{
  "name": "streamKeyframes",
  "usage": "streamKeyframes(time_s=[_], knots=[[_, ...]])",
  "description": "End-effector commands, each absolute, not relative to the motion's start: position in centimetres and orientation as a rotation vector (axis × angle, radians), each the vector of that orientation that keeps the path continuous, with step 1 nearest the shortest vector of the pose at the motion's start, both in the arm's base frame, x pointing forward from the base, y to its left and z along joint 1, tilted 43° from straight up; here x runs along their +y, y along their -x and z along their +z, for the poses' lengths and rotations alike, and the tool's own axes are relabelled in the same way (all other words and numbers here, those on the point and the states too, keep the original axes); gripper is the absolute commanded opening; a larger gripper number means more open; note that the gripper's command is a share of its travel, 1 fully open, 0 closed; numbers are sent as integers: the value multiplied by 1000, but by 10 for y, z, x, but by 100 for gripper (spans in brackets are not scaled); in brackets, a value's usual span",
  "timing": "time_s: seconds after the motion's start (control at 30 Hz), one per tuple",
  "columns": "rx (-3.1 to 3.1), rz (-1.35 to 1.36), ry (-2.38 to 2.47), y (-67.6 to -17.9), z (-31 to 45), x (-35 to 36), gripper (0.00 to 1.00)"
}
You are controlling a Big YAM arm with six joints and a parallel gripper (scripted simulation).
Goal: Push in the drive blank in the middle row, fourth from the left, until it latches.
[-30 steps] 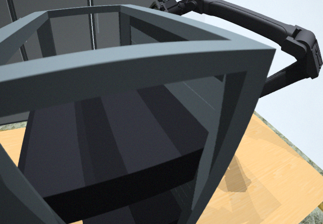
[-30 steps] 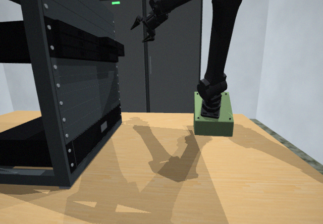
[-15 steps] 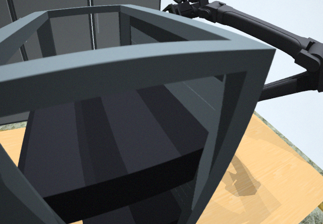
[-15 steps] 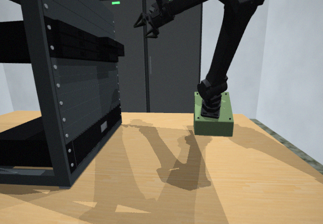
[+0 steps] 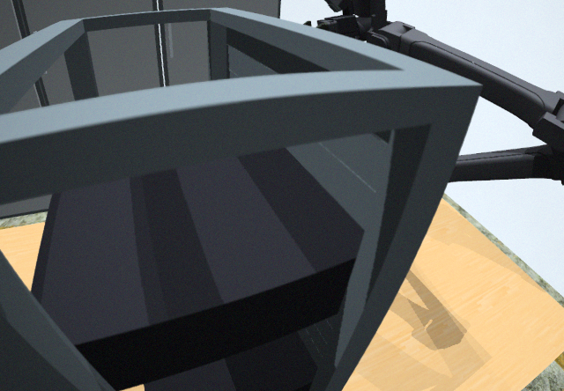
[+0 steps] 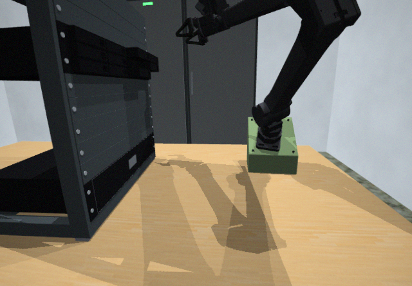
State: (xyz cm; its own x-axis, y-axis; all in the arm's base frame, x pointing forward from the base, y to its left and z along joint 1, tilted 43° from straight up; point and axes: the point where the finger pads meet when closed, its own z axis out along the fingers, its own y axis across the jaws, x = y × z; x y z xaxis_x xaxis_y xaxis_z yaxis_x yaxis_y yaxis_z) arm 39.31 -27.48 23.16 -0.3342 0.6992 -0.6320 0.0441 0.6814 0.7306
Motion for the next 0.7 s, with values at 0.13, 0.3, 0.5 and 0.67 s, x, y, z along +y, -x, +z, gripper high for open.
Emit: streamKeyframes(time_s=[0.13,0.3,0.5,0.67], knots=[[1763,576,-369,-372,245,-264,100],[1735,481,-247,-359,252,-252,100],[1713,416,-154,-352,255,-240,100],[1671,294,-25,-335,260,-228,100]])
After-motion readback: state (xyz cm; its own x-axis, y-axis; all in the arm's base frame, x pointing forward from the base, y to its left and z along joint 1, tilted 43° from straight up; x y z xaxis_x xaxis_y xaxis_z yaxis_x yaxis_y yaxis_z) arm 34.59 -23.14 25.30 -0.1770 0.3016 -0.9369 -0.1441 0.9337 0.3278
